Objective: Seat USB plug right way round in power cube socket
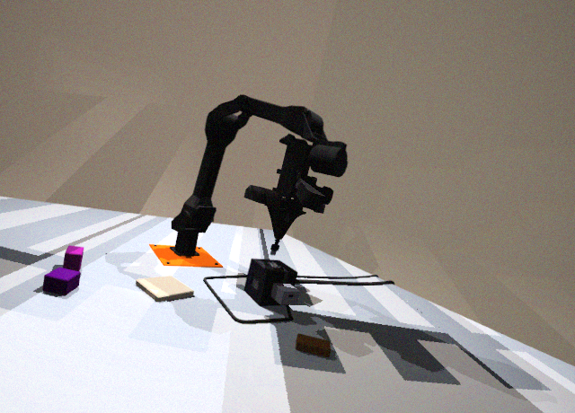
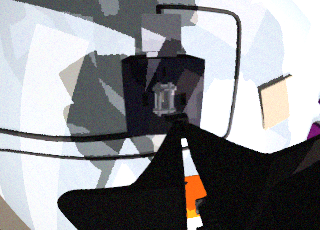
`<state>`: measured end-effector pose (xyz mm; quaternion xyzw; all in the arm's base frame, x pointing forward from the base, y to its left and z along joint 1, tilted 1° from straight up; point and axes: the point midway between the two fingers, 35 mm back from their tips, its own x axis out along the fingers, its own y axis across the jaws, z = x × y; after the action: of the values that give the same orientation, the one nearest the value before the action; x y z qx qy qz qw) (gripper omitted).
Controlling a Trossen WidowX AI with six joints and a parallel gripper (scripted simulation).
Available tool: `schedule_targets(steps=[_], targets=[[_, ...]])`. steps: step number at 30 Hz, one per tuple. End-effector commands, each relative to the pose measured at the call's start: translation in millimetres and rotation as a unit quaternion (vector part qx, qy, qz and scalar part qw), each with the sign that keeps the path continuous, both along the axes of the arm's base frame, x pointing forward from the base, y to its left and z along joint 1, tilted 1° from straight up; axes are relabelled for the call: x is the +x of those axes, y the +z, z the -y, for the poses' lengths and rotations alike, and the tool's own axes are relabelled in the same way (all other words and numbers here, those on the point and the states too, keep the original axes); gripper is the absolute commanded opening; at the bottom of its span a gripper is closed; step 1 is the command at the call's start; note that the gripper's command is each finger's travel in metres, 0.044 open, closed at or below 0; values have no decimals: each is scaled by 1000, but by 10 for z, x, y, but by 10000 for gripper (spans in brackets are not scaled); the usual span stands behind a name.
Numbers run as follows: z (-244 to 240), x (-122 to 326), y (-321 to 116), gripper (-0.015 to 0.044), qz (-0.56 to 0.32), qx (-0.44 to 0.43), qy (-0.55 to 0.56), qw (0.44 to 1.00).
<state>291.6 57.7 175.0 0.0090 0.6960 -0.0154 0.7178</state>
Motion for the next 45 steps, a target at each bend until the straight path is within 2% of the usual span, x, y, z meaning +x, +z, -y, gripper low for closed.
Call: schedule_targets(steps=[1,23,45], targets=[[-1,1,0,0,0,-2,59,998],[-1,1,0,0,-3,-10,340,940],[-1,1,0,0,-5,-18,593,805]])
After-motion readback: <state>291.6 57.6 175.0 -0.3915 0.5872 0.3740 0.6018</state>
